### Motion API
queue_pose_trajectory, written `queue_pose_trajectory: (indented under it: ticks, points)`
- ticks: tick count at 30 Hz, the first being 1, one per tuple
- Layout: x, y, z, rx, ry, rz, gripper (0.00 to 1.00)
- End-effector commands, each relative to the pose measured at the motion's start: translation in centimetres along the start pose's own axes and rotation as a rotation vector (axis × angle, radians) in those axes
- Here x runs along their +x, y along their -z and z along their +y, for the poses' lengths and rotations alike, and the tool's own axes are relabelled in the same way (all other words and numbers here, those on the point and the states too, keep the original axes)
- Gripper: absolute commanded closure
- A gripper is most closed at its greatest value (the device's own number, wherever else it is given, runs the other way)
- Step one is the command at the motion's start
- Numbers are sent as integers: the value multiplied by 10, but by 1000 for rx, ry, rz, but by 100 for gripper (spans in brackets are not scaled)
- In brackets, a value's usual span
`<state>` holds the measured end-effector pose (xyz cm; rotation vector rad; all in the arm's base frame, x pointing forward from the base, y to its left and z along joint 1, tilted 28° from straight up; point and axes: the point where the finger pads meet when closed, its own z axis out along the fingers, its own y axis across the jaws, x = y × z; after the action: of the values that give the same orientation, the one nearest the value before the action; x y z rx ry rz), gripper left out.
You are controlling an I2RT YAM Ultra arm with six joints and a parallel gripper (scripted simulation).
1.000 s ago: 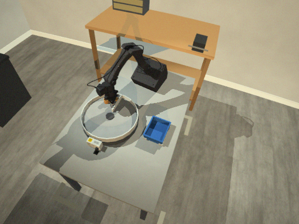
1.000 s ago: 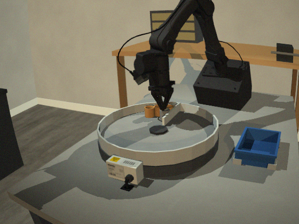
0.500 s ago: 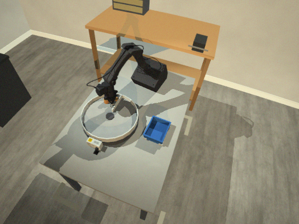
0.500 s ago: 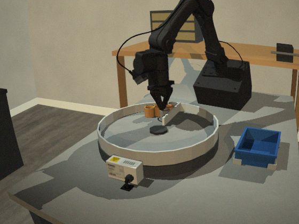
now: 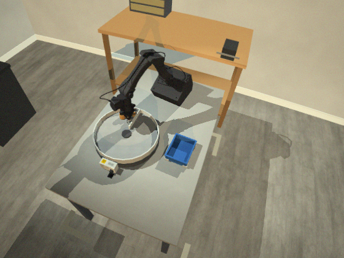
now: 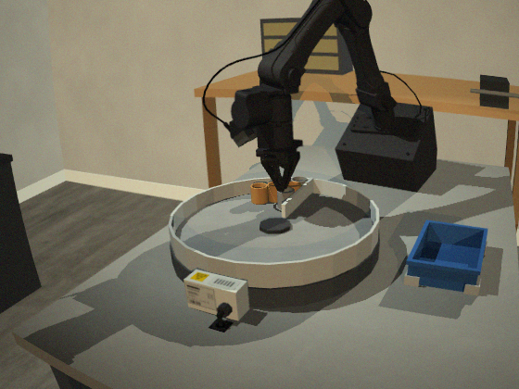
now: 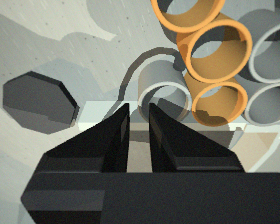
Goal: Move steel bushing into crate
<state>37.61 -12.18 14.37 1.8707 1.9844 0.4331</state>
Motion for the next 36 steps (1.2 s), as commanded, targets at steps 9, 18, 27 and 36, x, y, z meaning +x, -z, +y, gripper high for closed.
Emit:
queue_pose_trajectory:
  ticks: [9,18,27,36]
  points:
    - [-10,11,6,-17,-4,-28,85]
    - [-7,5,-4,-17,-3,-27,85]
    - [-8,10,2,-29,-2,-32,85]
    - [-8,10,2,-29,-2,-32,85]
